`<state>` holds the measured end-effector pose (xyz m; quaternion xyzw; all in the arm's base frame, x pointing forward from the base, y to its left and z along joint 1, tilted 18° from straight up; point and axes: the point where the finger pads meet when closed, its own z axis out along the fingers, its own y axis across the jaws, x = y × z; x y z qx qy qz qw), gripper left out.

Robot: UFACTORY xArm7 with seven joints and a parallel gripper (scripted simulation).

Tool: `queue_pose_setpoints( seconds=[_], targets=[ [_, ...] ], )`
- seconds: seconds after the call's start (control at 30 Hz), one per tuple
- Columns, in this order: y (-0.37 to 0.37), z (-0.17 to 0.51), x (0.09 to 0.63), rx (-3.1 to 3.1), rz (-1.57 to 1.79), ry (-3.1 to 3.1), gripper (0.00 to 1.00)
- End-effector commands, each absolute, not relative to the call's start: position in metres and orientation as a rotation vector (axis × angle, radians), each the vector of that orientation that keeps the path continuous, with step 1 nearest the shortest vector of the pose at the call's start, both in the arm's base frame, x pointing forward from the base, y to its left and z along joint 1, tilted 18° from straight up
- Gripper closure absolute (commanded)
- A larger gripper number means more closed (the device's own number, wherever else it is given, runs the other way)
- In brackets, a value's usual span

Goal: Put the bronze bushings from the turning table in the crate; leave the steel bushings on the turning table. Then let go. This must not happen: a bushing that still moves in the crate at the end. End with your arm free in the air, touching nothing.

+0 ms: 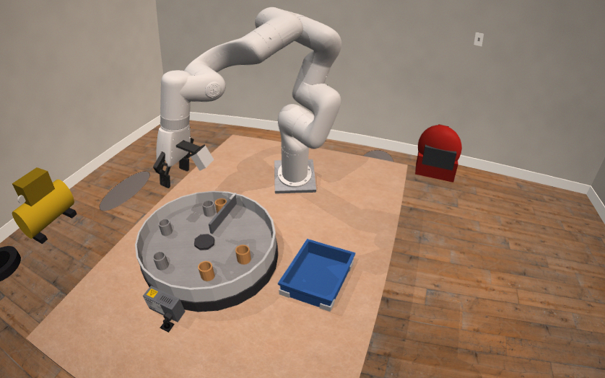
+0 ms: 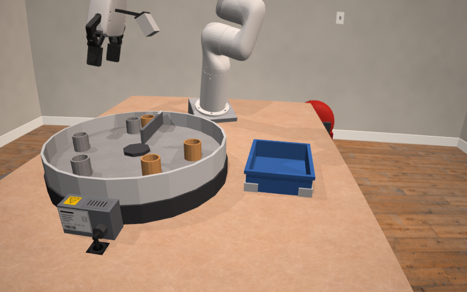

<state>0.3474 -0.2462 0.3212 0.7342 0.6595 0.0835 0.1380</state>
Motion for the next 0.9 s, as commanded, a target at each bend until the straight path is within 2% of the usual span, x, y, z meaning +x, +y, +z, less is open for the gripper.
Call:
queue_pose_setpoints(
  seconds=[0.0,0.37,0.87],
  targets=[
    [-0.238,0.304,0.310,2.155,0.280,1.934,0.00],
    [-0.206,0.261,0.250,2.209,0.409,2.000,0.00],
    [-0.203,0.258,0.247,2.211,0.421,2.005,0.00]
  ],
)
